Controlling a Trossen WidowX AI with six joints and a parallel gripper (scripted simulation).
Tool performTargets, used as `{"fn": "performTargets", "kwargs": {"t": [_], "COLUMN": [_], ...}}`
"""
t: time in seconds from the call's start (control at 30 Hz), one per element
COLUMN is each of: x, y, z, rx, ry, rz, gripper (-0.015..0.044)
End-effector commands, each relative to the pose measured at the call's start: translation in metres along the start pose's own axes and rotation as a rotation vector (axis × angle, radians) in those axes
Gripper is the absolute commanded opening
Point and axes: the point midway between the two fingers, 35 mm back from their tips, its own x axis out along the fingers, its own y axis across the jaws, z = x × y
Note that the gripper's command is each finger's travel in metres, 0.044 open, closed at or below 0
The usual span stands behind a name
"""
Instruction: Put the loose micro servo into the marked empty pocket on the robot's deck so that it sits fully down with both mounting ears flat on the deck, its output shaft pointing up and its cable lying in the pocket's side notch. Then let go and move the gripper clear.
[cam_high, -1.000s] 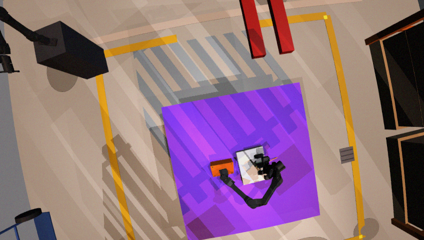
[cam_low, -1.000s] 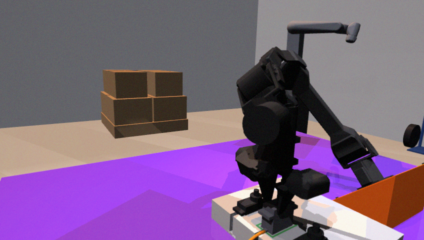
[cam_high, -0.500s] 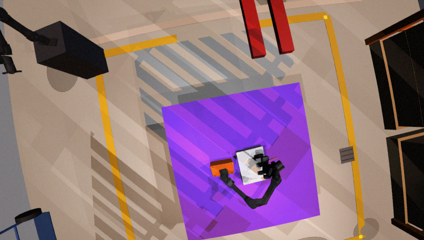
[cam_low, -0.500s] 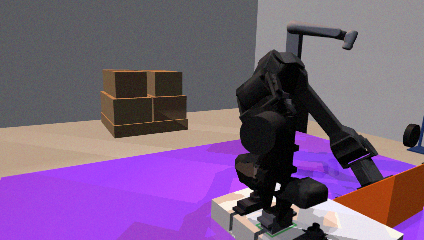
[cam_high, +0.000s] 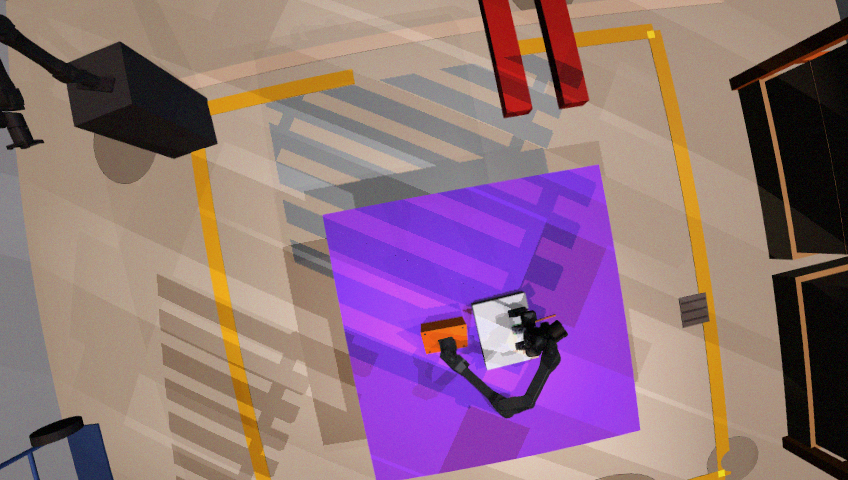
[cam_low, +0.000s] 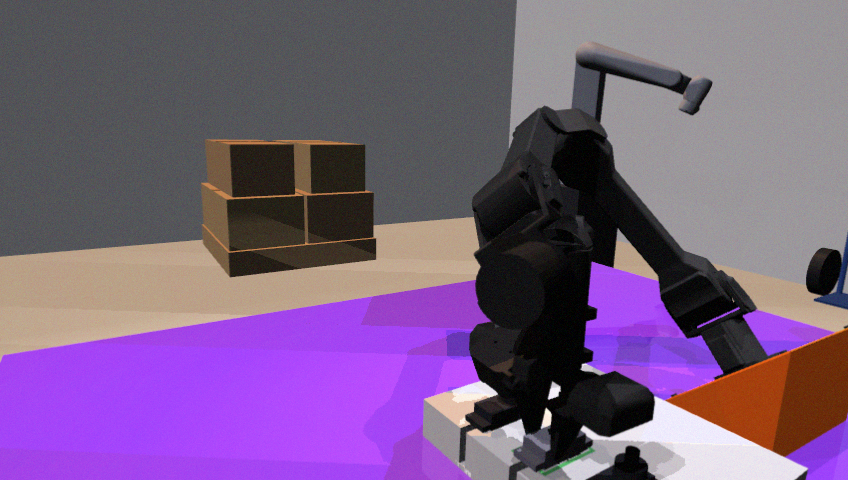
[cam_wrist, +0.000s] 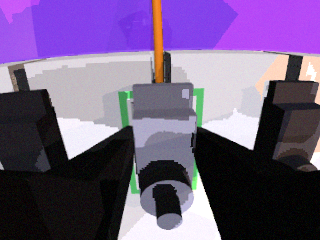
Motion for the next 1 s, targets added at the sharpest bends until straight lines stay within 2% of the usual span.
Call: {"fn": "performTargets", "kwargs": {"t": [0.0,0.2,0.33,0.5,0.7,0.83,0.97], "x": [0.001,0.001,-0.002,-0.034,-0.034,-0.048,-0.080], "y": [0.001,0.000,0.000,-0.002,-0.001,0.001,0.000], "z": [0.000,-0.001,-0.001,-0.003,-0.001,-0.021,-0.070], "rx": [-0.006,-0.007,-0.007,-0.007,-0.007,-0.010,-0.013], "ry": [-0.006,-0.006,-0.006,-0.005,-0.005,-0.011,-0.005], "rz": [0.000,-0.001,0.000,0.001,0.001,0.004,0.009], "gripper": [0.0026,0.0184,0.0187,0.0187,0.0187,0.0292,0.0398]}}
